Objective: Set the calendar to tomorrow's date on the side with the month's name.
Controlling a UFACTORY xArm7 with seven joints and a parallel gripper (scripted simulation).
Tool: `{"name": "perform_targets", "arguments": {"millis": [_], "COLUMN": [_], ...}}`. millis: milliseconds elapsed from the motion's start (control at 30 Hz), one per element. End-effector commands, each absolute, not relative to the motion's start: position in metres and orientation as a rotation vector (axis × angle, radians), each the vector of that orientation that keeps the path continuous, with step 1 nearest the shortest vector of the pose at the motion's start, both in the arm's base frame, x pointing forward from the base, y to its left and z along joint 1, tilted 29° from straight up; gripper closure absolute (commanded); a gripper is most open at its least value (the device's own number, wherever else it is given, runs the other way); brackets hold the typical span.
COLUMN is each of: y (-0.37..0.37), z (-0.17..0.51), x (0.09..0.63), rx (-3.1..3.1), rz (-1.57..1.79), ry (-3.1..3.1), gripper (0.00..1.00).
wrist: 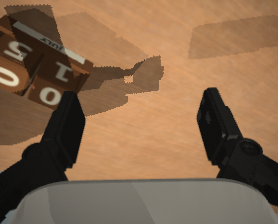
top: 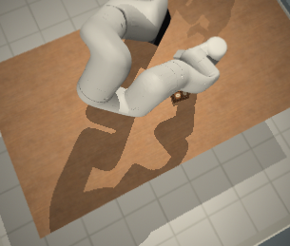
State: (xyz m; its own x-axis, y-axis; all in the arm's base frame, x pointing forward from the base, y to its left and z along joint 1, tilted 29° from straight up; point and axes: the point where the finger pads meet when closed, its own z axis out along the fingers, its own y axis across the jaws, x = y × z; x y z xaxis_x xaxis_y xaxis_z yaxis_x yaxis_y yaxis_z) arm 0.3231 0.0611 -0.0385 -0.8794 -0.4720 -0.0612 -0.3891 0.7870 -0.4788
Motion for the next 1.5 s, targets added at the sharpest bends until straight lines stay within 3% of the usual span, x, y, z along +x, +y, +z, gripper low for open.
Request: {"name": "perform_targets", "arguments": {"millis": [0, 1467], "y": [0.062, 0.031], "z": [-0.038, -0.027], "x": [0.324, 0.315], "rx": [-0.683, -0.683], "rz": [-0.691, -0.691], "ry": [2.797, 2.797], "gripper": [0.00, 0.00]}}
